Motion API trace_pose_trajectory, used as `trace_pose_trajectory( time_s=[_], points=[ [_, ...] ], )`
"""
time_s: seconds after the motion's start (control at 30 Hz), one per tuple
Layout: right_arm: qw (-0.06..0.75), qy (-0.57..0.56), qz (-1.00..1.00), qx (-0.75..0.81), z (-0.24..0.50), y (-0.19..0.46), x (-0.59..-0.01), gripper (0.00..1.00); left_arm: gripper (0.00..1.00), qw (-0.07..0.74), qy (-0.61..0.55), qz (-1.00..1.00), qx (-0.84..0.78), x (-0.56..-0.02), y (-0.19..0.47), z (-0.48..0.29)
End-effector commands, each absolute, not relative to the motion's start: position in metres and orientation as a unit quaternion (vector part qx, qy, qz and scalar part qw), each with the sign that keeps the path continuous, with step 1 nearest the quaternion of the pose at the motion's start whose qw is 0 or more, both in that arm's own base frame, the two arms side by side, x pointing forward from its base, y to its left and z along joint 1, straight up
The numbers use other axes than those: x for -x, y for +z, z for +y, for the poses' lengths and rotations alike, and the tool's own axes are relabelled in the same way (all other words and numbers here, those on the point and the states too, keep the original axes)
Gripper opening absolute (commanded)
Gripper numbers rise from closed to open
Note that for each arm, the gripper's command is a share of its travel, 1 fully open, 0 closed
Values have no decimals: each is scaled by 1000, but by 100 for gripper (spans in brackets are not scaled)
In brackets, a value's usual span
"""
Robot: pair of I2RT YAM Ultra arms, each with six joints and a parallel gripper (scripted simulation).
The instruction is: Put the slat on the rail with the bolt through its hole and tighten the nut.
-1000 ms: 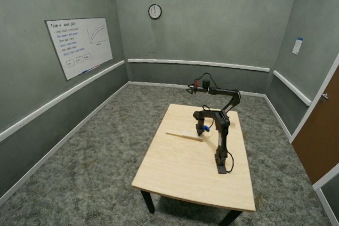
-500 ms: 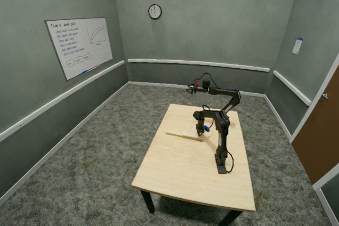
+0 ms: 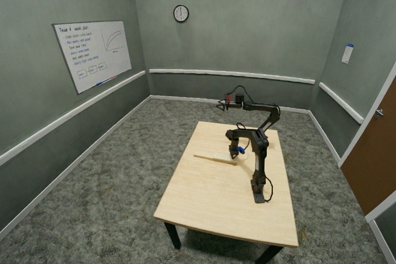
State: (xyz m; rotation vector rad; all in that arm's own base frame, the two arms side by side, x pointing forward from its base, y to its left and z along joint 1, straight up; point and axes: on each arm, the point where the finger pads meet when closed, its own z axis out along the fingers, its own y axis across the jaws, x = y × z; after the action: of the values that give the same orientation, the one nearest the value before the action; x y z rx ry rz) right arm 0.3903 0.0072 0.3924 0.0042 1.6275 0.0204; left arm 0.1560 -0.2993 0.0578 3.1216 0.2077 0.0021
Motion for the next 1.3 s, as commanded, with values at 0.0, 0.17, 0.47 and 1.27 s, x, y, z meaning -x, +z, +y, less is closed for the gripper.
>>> trace_pose_trajectory(
  time_s=[0.0,0.17,0.47,1.27],
  points=[
    [668,31,744,-3,20,389,-399,100,34,12,3,66,-998,-157,61,-301],
    [649,44,760,-2,29,380,-406,100,34,12,3,66,-998,-157,61,-301],
    [588,78,805,-1,58,350,-423,100,34,12,3,66,-998,-157,61,-301],
    [438,124,890,0,125,279,-439,100,34,12,3,66,-998,-157,61,-301]
  ],
)
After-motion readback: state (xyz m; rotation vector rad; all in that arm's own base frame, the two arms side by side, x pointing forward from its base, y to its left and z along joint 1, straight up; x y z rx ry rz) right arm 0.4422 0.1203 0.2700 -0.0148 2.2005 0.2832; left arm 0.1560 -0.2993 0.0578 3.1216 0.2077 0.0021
